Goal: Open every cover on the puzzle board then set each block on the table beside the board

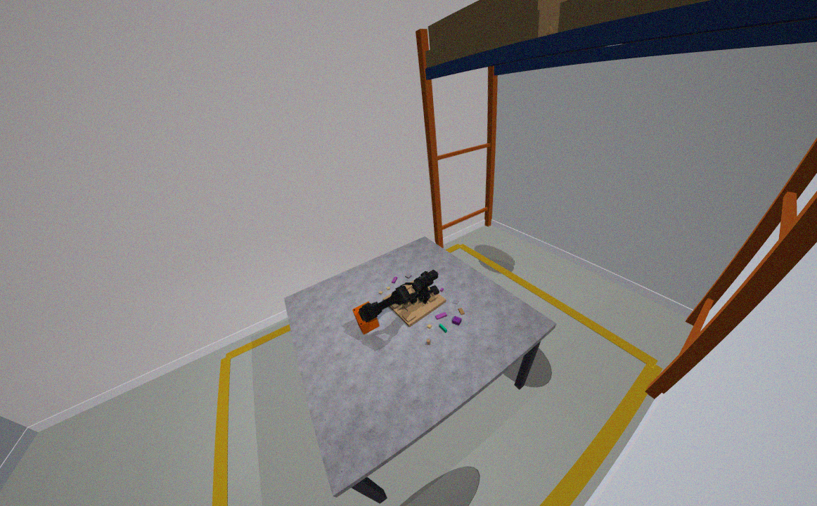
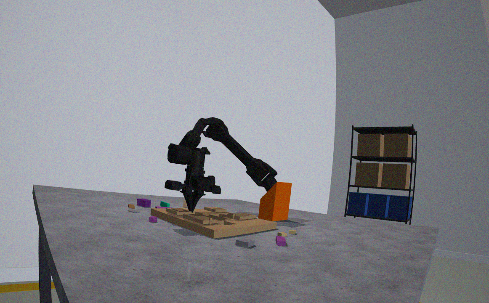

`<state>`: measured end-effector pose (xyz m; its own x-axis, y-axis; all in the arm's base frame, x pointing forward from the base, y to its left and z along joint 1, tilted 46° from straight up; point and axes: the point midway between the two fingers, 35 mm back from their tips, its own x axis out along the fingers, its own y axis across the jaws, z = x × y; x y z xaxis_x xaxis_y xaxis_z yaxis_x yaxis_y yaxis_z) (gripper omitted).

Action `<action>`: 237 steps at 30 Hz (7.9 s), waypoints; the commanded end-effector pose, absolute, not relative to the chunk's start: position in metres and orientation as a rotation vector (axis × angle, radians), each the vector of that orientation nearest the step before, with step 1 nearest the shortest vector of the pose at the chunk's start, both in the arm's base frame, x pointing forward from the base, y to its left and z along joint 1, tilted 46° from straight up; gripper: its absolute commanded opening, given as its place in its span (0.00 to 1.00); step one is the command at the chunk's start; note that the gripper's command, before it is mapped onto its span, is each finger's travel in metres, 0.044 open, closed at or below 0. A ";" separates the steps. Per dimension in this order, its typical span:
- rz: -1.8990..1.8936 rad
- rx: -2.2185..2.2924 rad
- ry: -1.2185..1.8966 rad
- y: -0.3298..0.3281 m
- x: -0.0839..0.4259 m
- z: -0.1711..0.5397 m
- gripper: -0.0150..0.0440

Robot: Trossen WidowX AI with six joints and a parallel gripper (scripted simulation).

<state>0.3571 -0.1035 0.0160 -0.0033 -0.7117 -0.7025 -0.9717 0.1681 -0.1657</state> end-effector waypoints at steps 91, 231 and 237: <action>-0.287 -0.962 1.637 -0.078 0.348 0.026 0.50; -0.277 -0.955 1.639 -0.053 0.336 0.092 0.39; -0.274 -0.952 1.639 -0.068 0.325 0.107 0.39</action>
